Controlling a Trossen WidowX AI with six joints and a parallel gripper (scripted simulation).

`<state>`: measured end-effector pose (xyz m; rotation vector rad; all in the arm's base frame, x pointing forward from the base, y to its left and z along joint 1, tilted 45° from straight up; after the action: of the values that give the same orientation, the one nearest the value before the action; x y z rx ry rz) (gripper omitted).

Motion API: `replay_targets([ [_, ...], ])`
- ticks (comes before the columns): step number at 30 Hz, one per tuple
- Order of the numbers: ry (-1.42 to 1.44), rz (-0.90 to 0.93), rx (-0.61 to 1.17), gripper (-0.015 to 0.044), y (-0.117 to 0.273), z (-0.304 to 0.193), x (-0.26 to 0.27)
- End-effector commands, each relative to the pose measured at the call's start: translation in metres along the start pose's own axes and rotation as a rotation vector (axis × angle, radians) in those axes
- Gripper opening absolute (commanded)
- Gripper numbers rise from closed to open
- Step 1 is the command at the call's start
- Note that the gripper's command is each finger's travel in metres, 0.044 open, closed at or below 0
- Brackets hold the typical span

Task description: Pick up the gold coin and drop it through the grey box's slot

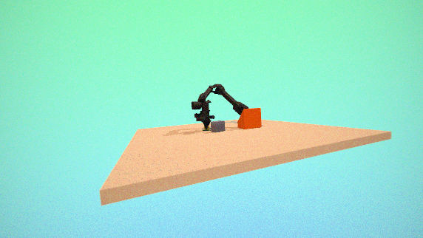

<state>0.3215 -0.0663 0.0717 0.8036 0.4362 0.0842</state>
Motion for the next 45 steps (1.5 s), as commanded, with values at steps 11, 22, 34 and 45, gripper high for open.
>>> replay_targets([
  [11,0.008,-0.001,0.001,0.0000,0.017,0.000,0.002],
  [22,0.008,0.001,0.004,0.0000,0.044,0.000,0.004],
  [34,0.008,0.000,0.004,0.0000,0.075,-0.001,0.003],
  [45,0.030,-0.002,0.002,0.0000,0.094,-0.001,0.001],
])
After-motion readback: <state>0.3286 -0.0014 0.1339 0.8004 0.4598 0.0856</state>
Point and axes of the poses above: the point midway between the two fingers, 35 mm back from their tips, its own y axis back along the fingers, its own x axis across the jaws, z = x × y, the point moved 7 cm from there along y, back along the fingers, and after that the axes turned 10 degrees about -y, right-handed, at the moved point
